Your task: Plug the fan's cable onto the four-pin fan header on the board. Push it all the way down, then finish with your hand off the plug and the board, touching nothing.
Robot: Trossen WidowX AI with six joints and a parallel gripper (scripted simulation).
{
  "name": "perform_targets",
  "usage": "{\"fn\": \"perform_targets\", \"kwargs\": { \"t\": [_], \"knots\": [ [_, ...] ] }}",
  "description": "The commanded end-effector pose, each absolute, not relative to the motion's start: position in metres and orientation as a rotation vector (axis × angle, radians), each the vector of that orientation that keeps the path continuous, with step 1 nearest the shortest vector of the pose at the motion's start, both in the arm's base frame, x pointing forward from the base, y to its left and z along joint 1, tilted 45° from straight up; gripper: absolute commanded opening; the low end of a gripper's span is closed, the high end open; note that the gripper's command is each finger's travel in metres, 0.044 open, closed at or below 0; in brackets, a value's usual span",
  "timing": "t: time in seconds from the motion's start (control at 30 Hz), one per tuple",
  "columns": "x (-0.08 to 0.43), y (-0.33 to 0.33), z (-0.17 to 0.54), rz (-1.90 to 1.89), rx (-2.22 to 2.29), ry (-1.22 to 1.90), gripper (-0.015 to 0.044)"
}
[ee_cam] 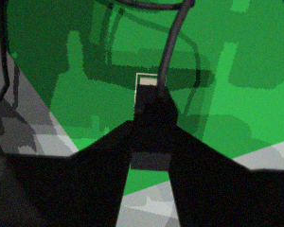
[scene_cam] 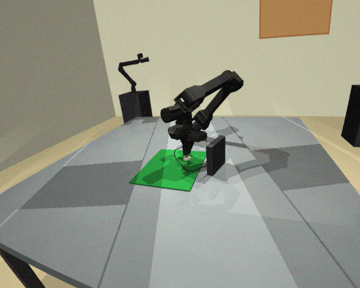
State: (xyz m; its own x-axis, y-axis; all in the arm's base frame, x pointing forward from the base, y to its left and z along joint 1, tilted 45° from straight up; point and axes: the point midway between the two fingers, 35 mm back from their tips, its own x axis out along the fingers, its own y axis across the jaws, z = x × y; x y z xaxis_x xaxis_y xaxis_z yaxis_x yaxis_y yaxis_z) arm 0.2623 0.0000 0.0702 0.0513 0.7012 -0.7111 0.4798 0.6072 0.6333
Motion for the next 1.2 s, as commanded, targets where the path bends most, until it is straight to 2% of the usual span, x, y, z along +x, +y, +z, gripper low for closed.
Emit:
{"fn": "perform_targets", "kwargs": {
  "t": [0.0,1.17],
  "knots": [
    [0.2628,0.0007,0.0699,0.225,1.012,1.589,0.0],
    [0.2605,0.006,0.0645,0.215,1.023,1.592,0.0]
  ]
}}
